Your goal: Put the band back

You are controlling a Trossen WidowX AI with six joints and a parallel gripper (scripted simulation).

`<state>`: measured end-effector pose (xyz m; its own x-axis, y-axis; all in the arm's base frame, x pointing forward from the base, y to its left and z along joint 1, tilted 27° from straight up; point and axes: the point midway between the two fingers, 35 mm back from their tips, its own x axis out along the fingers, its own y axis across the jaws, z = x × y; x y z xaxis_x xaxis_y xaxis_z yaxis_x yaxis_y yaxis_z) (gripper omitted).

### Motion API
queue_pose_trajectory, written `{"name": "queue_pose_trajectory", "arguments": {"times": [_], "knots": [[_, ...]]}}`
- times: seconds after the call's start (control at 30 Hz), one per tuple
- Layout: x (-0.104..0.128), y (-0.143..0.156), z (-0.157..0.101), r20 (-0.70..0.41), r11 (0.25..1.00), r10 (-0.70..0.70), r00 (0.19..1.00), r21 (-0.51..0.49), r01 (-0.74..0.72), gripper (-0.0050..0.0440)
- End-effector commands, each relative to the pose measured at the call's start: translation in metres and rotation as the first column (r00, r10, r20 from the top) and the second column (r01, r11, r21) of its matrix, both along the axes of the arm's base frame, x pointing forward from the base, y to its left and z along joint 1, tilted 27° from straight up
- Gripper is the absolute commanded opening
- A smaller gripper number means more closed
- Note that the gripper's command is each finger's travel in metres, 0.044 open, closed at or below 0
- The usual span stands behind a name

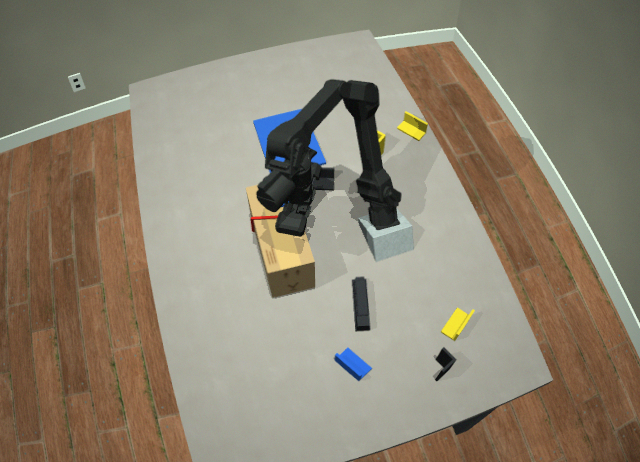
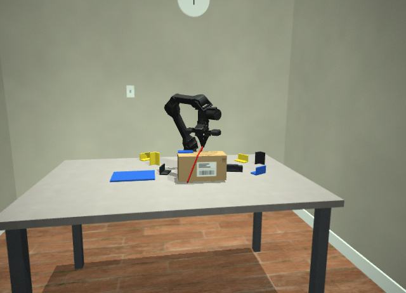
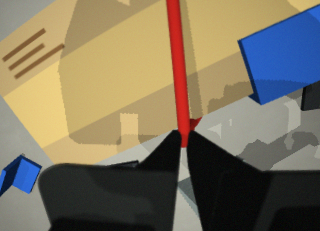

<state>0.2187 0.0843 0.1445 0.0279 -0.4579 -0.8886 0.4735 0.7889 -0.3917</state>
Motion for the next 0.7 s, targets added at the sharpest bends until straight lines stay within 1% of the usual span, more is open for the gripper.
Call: {"name": "queue_pose_trajectory", "arguments": {"times": [0.0, 0.13, 0.67], "knots": [[-0.0232, 0.0011, 0.0010, 0.003, 1.000, 0.003, 1.000, 0.005, -0.003, 0.0000], [-0.0263, 0.0009, 0.0008, 0.003, 1.000, 0.003, 1.000, 0.005, -0.003, 0.0000], [-0.0263, 0.0009, 0.0008, 0.003, 1.000, 0.003, 1.000, 0.005, -0.003, 0.0000]]}}
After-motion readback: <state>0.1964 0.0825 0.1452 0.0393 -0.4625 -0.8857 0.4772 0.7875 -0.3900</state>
